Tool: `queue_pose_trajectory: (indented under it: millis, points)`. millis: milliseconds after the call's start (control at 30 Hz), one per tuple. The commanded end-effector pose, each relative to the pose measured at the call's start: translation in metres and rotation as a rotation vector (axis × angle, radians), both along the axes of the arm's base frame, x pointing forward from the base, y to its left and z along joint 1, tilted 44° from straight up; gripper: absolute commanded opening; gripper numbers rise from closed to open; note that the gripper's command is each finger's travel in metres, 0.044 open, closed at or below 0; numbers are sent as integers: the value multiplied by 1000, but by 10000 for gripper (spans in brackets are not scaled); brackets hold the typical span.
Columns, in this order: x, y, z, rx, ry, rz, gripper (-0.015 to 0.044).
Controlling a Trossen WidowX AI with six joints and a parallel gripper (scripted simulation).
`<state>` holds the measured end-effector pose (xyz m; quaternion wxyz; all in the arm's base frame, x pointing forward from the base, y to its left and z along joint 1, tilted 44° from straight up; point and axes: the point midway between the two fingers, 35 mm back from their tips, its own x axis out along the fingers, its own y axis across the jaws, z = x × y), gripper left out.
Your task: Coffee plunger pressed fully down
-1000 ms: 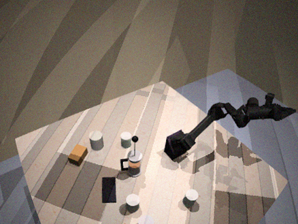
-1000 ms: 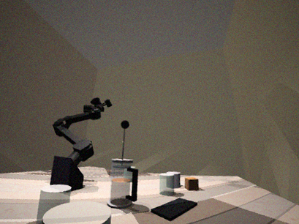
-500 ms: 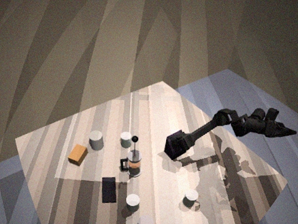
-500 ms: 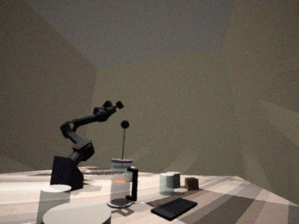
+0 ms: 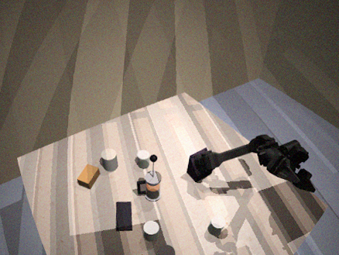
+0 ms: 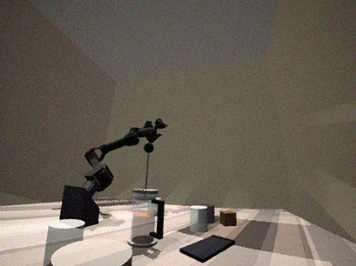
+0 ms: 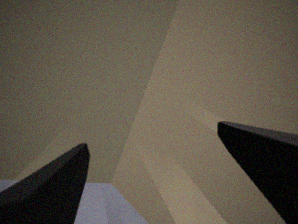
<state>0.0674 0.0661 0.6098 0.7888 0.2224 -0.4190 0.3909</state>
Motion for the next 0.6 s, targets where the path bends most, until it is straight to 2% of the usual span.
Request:
queue_pose_trajectory:
  millis: [0,300,567]
  points:
    - [63,-1,-22,-93,151,-151,440]
    - [188,-40,-110,-340,546,-425,440]
    - [245,-108,-216,-507,926,-524,440]
